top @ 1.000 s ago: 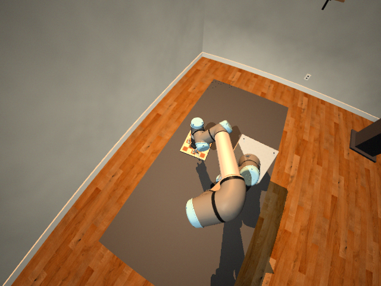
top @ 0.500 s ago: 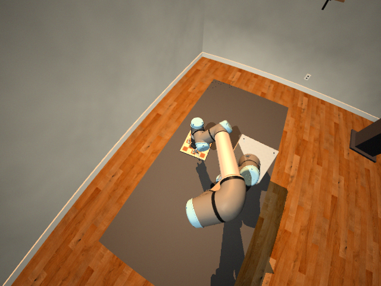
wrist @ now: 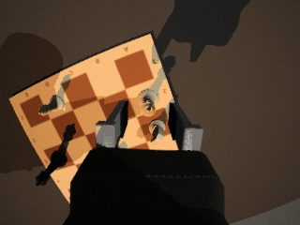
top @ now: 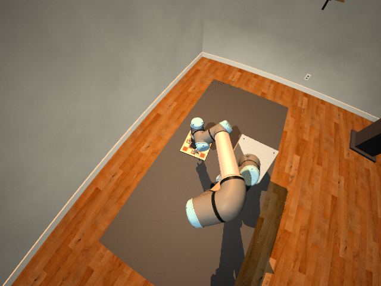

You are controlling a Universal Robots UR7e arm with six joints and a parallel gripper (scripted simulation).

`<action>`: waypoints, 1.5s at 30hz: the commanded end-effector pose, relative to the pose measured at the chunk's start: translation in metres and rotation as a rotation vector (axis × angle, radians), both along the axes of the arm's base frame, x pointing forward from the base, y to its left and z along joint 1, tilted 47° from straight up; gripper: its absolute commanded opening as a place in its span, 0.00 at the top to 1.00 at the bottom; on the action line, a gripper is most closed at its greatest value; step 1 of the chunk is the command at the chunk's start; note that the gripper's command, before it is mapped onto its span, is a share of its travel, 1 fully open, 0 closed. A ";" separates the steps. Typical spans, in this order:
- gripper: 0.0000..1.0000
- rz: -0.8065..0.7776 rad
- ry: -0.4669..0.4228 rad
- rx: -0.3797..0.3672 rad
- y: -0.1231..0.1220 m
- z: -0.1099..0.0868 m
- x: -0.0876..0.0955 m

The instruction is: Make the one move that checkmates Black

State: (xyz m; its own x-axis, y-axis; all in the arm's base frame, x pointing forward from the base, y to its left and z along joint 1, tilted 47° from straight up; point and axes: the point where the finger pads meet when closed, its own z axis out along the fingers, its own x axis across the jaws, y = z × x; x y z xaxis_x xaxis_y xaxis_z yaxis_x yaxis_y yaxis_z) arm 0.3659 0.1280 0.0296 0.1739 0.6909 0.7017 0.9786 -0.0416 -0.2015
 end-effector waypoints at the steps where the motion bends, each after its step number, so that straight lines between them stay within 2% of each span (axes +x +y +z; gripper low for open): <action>1: 0.21 -0.001 -0.001 0.000 0.001 -0.001 0.000; 20: 0.21 -0.001 -0.001 0.000 0.025 -0.024 -0.003; 45: 0.21 -0.001 -0.001 0.000 0.028 -0.027 -0.004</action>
